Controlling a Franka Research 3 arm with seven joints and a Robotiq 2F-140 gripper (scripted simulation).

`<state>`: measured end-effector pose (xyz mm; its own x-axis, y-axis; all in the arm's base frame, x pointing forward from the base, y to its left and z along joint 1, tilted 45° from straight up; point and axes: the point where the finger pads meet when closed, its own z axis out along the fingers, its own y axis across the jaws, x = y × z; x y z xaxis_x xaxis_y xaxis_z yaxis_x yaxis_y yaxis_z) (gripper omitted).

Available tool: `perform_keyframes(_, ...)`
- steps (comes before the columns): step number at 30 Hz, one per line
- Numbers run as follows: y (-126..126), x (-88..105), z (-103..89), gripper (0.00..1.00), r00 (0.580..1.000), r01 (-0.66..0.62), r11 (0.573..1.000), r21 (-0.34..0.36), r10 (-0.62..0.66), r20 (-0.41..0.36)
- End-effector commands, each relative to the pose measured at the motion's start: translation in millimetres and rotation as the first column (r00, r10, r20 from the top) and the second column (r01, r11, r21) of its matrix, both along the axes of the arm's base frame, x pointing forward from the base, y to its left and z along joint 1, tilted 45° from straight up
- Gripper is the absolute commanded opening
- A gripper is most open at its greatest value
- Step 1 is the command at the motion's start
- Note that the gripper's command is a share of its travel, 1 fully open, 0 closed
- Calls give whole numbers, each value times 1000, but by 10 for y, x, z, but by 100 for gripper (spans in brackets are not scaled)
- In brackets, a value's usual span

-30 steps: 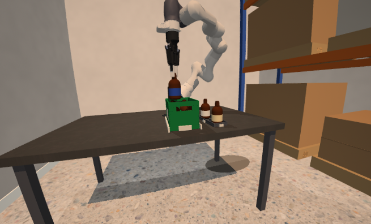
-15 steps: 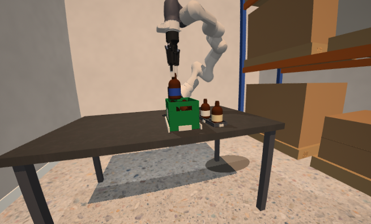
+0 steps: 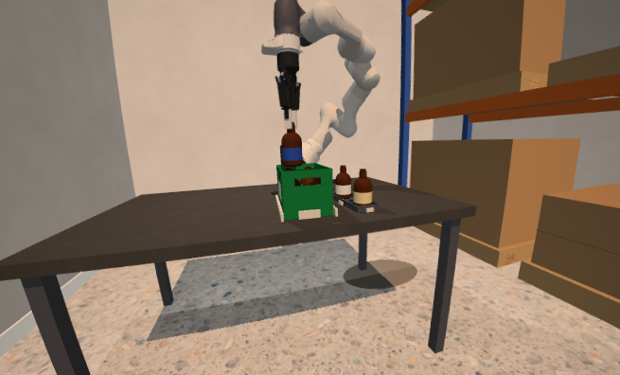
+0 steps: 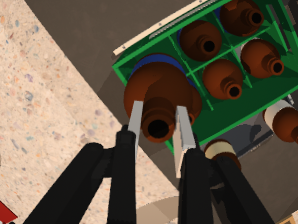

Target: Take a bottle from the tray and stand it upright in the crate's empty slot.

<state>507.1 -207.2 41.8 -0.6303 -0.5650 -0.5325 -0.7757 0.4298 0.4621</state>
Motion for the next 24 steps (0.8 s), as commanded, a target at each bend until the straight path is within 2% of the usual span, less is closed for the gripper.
perform_keyframes(1,1,15,12,0,1000,-1,1000,0,1,7)
perform_keyframes(24,101,14,-84,0,1000,-1,1000,0,1,7)
